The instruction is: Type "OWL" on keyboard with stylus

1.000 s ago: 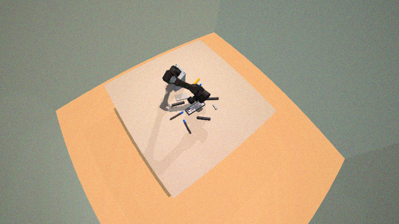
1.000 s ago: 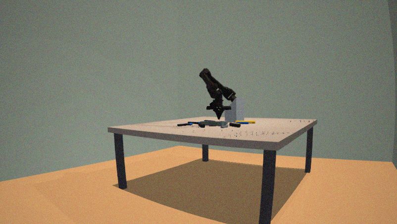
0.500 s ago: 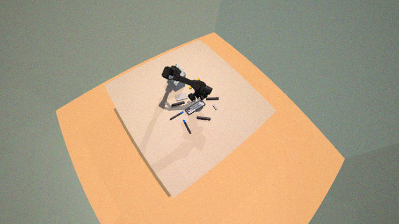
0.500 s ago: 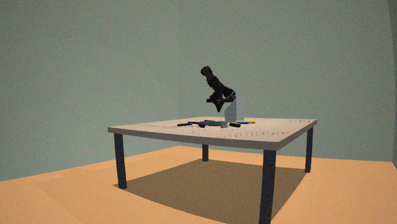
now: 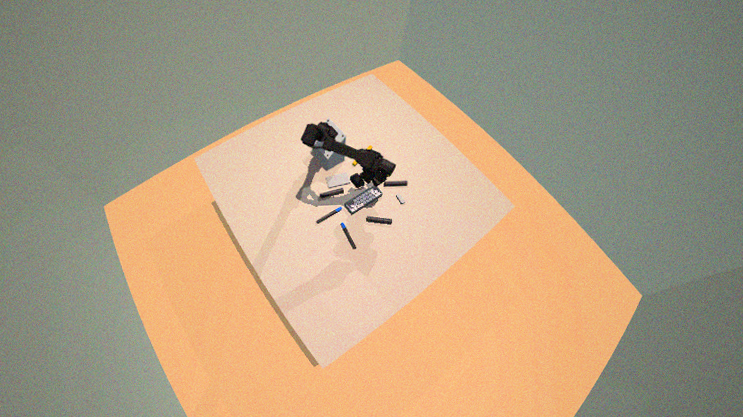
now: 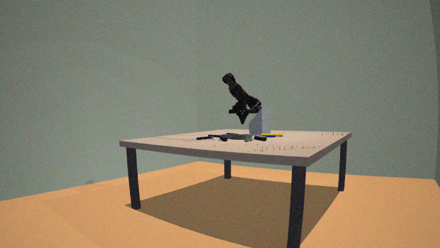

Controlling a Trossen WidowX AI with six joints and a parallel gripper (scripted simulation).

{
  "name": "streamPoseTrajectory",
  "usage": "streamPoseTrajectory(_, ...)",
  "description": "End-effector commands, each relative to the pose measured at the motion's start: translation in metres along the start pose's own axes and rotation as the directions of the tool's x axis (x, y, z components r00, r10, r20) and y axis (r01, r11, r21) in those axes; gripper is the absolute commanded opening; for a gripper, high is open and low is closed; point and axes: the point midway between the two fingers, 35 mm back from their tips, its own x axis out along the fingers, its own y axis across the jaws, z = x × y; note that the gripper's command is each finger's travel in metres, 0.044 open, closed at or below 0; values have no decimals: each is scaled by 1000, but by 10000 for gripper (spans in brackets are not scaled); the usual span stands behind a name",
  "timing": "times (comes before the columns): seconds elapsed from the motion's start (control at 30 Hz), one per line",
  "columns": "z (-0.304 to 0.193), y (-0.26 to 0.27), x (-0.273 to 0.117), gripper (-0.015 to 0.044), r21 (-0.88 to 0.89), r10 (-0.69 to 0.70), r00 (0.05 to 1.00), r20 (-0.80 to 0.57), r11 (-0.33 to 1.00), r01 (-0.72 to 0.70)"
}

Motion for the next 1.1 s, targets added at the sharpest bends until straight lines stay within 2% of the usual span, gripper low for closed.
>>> streamPoseTrajectory(0.0, 0, 0, 0, 0, 0, 0, 1000, 0, 1000, 0)
streamPoseTrajectory(0.07, 0, 0, 0, 0, 0, 0, 1000, 0, 1000, 0)
streamPoseTrajectory(0.17, -1, 2, 1, 79, -17, 5, 1000, -1, 1000, -5)
streamPoseTrajectory(0.27, -16, 24, 8, 150, -261, 73, 997, -17, 963, -74)
streamPoseTrajectory(0.3, -23, 34, 11, 150, -362, 101, 995, -25, 927, -103)
streamPoseTrajectory(0.43, -53, 68, 21, 150, -712, 214, 975, -60, 675, -192)
streamPoseTrajectory(0.57, -86, 97, 28, 150, -933, 319, 942, -103, 297, -203)
streamPoseTrajectory(0.73, -112, 115, 31, 150, -989, 394, 908, -141, -26, -142)
streamPoseTrajectory(0.9, -139, 129, 33, 150, -948, 460, 870, -180, -316, -29)
streamPoseTrajectory(0.97, -143, 131, 33, 150, -932, 470, 862, -187, -362, -5)
streamPoseTrajectory(1.07, -143, 131, 33, 150, -932, 470, 862, -187, -362, -5)
